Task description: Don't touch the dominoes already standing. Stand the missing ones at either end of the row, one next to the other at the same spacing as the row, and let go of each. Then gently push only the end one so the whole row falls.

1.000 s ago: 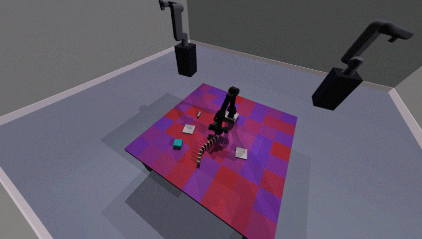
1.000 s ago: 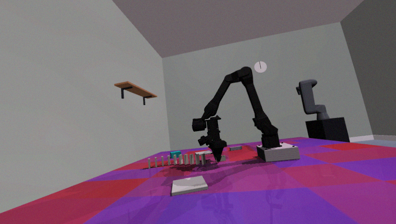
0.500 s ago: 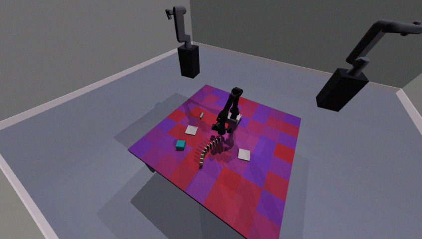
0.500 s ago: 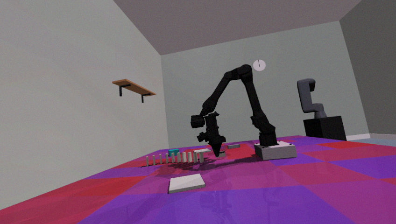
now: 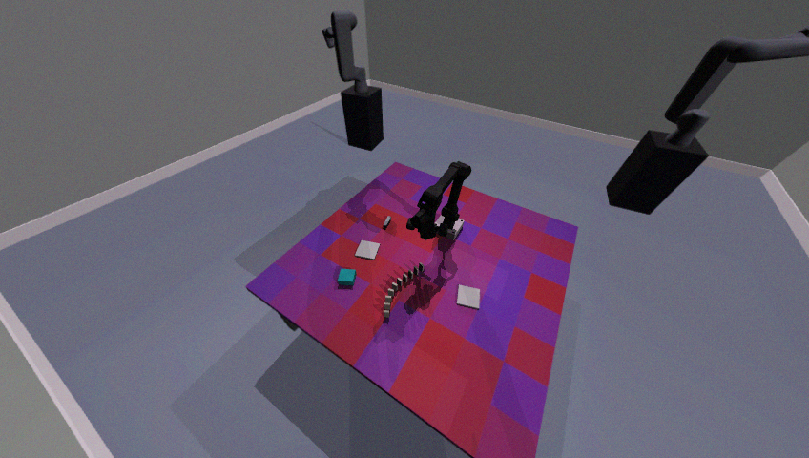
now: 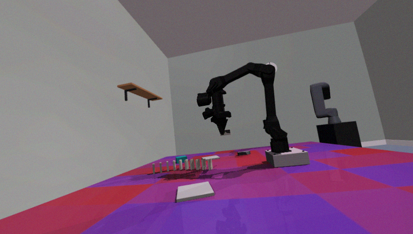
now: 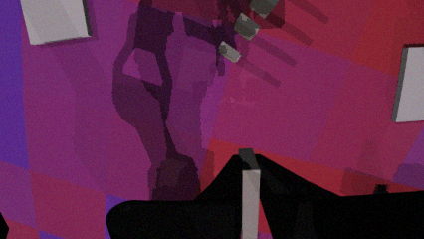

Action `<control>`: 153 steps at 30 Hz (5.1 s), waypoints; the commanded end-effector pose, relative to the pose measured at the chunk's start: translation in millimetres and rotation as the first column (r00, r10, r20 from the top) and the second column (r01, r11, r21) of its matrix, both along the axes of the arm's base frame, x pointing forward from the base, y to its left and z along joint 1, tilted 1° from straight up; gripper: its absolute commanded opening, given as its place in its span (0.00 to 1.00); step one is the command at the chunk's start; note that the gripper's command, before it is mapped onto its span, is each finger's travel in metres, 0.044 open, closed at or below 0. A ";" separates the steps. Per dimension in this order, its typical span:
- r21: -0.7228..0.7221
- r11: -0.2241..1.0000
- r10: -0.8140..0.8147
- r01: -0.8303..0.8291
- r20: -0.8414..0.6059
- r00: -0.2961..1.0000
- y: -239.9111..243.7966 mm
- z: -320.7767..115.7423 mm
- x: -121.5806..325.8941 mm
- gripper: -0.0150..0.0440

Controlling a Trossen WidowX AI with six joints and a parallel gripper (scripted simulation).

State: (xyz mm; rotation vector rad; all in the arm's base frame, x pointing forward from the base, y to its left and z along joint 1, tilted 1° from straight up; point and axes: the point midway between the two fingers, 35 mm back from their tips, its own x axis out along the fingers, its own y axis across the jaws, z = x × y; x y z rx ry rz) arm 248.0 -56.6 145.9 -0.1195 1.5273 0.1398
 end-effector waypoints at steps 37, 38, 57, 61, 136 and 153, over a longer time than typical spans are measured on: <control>0.006 -0.043 -0.991 0.999 0.127 -0.044 -174.8 -16.1 -29.1 0.30; 0.005 -0.034 -0.988 0.999 0.149 -0.034 -176.2 -18.3 -27.4 0.30; -0.030 0.125 -0.841 0.992 0.527 0.122 -186.3 -44.9 2.6 0.30; -0.034 0.137 -0.792 0.990 0.597 0.130 -186.3 -47.3 7.1 0.30; 0.198 0.009 -0.154 0.980 0.969 -0.195 -129.0 -50.3 -34.3 0.30; 0.207 0.013 -0.167 0.978 0.965 -0.202 -132.0 -85.5 -27.9 0.30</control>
